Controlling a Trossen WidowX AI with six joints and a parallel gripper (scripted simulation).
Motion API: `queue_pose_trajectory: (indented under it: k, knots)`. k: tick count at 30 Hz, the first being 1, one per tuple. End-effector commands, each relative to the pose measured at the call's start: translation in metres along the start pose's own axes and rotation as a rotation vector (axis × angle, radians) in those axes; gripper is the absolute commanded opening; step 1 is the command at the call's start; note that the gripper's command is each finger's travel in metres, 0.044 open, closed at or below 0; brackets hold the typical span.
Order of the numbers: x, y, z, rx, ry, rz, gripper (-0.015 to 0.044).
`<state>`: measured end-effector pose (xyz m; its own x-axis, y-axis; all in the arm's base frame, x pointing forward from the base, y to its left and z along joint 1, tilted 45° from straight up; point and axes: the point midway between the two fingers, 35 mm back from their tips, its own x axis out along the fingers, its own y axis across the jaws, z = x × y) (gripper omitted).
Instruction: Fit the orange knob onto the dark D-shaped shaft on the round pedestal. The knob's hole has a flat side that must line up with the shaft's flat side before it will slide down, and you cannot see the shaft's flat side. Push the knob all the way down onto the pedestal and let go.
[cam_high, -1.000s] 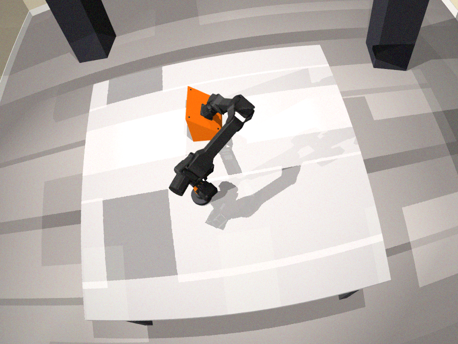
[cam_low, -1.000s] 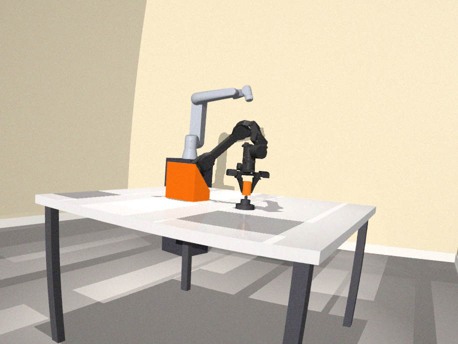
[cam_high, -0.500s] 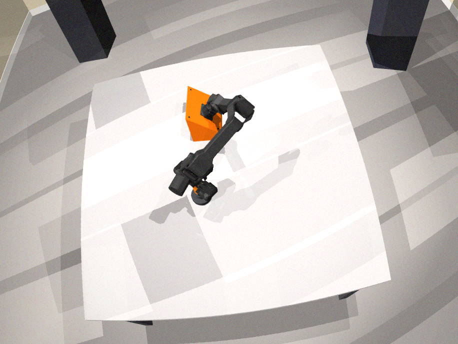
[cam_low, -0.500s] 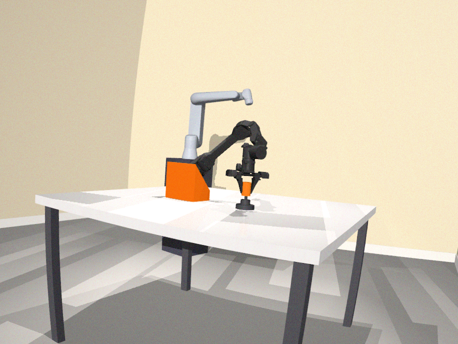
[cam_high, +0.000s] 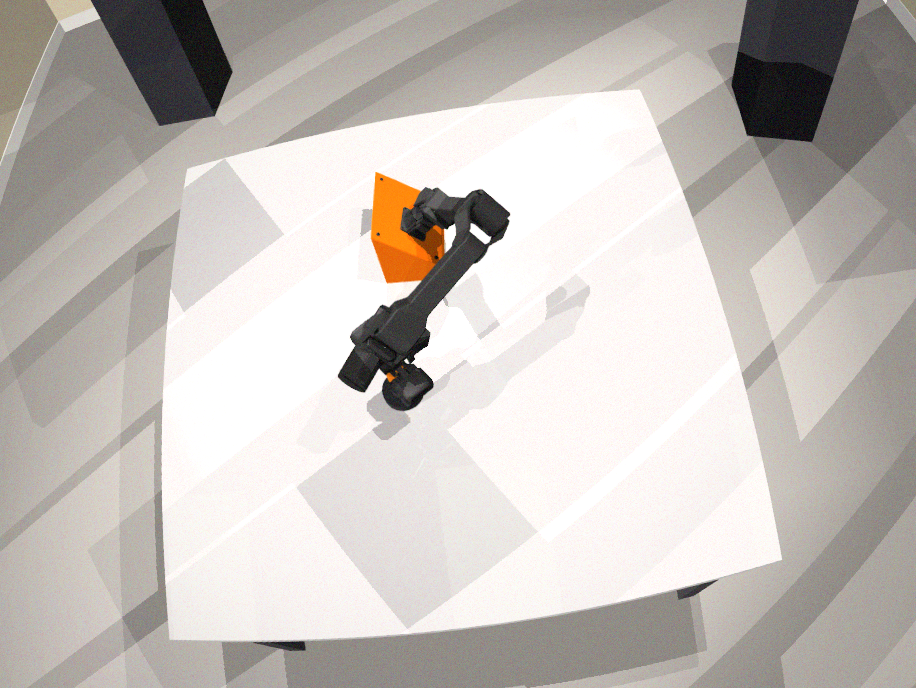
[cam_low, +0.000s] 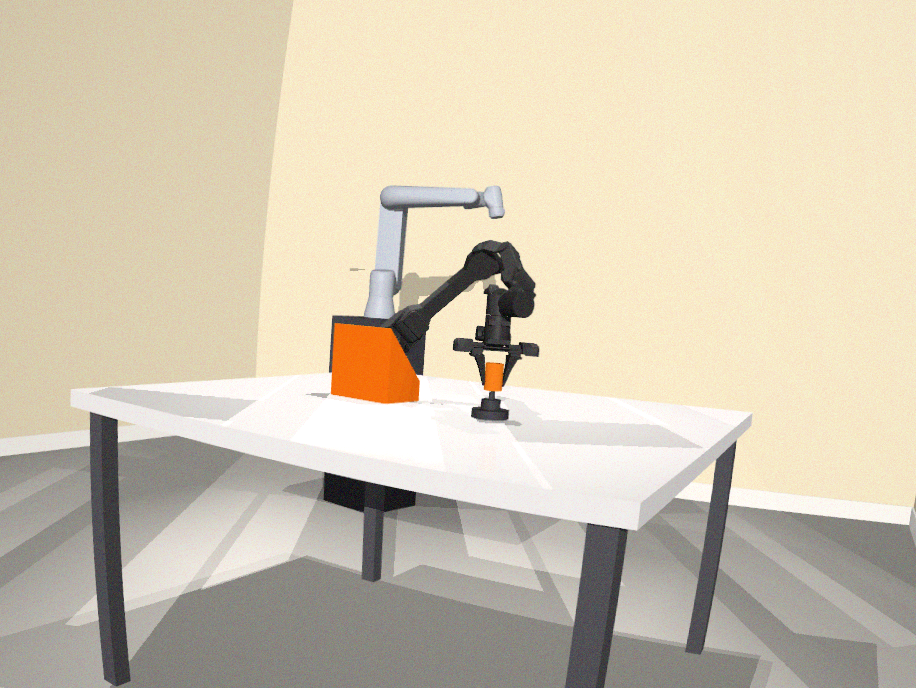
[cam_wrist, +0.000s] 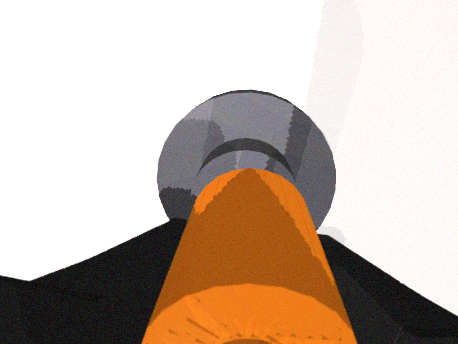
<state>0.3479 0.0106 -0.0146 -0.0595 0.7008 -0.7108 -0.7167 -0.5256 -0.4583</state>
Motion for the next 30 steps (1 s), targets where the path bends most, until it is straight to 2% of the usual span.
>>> queue_pose_trajectory:
  k: [1, 30]
  knots:
    - [-0.0018, -0.0007, -0.0002, 0.203, 0.001, -0.004, 0.0000]
    - [-0.0015, 0.0038, -0.0028, 2.160, -0.003, -0.004, 0.0000]
